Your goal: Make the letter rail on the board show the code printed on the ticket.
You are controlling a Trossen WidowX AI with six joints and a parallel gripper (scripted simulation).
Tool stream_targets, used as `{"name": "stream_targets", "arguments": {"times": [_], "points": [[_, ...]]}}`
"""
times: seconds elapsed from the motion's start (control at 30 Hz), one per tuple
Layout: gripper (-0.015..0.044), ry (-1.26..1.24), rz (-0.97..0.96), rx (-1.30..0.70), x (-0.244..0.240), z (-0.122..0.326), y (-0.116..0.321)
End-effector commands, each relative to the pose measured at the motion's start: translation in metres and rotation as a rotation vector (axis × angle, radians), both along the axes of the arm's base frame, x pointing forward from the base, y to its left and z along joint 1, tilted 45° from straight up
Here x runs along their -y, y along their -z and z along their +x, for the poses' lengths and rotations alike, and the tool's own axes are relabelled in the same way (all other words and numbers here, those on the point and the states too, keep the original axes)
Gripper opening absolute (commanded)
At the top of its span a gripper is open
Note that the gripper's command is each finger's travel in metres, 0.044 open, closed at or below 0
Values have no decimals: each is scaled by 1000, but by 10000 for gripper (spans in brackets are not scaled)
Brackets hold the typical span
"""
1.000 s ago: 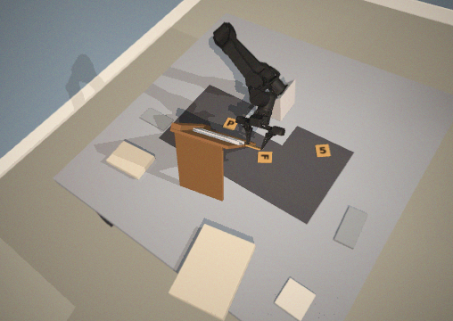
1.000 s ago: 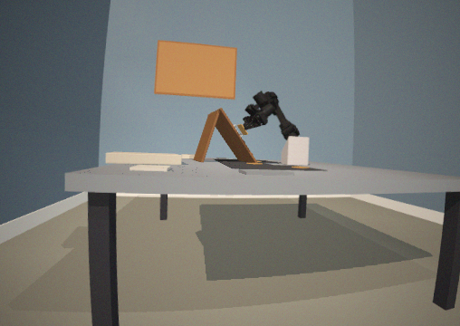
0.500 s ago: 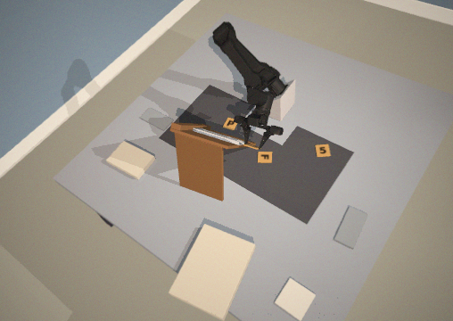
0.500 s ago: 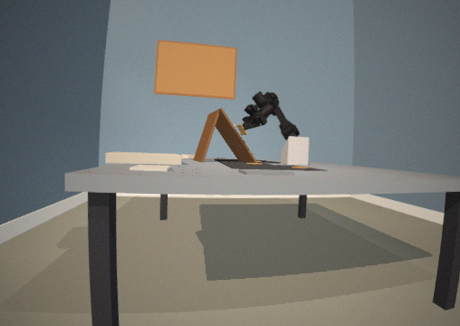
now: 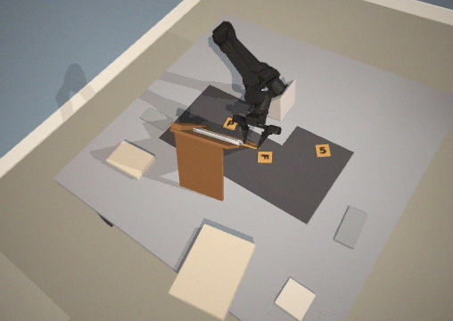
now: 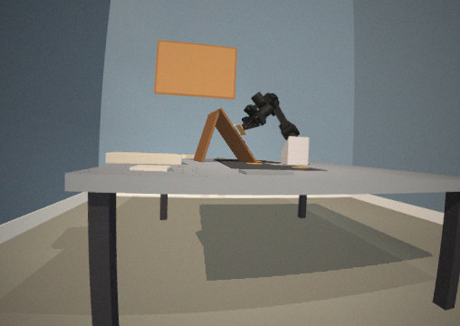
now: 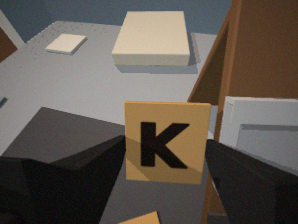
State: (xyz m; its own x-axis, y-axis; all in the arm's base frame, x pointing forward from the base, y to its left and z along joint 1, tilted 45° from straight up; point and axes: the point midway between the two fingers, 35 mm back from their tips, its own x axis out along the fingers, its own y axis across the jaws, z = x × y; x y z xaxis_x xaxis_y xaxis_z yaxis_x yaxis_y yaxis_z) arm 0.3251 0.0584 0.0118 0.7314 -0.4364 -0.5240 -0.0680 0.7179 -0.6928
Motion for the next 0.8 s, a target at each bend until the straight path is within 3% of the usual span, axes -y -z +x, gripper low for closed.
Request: {"name": "stream_targets", "arguments": {"times": [0.0,0.77], "points": [[0,-3,-1,-4,2,-1,-2],[0,-3,-1,-4,11,-1,-10]]}}
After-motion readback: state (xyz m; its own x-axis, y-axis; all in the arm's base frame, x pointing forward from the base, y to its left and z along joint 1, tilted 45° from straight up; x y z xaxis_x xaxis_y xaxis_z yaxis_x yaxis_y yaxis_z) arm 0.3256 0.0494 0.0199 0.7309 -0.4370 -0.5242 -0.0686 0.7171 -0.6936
